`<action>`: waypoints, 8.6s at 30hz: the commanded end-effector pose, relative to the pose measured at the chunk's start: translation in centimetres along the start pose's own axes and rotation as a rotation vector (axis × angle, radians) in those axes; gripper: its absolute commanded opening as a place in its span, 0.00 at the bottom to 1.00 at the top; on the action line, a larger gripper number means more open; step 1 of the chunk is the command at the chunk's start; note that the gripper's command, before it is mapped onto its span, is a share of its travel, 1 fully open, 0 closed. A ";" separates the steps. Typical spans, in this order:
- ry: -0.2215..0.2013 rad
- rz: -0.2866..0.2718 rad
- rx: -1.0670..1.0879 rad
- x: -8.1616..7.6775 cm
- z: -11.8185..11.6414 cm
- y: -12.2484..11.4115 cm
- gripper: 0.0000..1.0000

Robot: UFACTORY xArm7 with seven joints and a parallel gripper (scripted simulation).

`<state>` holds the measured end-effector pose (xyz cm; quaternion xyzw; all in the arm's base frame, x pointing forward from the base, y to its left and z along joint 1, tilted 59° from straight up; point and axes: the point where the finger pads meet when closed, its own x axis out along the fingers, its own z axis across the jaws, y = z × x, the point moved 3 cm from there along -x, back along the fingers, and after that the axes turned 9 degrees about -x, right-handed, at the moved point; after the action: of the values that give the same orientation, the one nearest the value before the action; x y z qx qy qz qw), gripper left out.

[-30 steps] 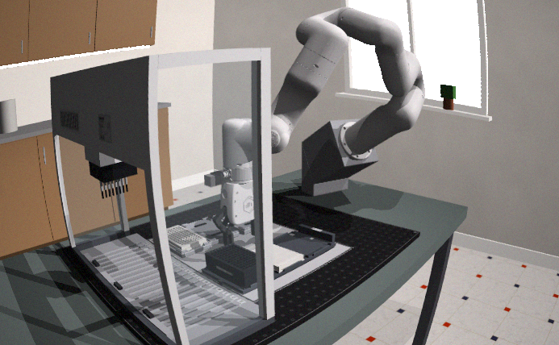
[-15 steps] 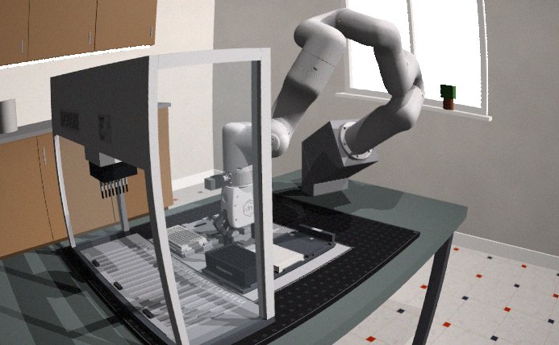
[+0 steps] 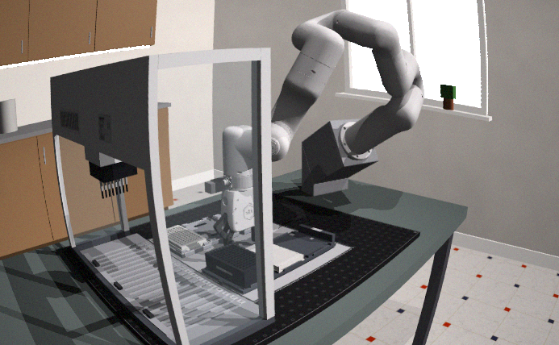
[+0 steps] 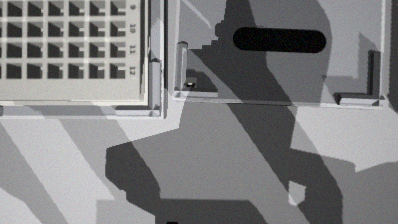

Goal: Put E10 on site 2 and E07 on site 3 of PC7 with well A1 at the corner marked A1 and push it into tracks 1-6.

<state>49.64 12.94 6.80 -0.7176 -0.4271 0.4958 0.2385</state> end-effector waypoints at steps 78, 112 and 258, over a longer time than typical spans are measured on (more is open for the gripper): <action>0.003 0.003 0.001 0.0 -0.6 -3.0 1.00; 0.003 0.002 0.001 0.0 -0.8 -4.5 1.00; 0.003 0.002 0.001 -8.5 -0.9 -5.2 1.00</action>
<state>47.32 9.31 15.08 -0.7175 -0.4271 0.4958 0.2385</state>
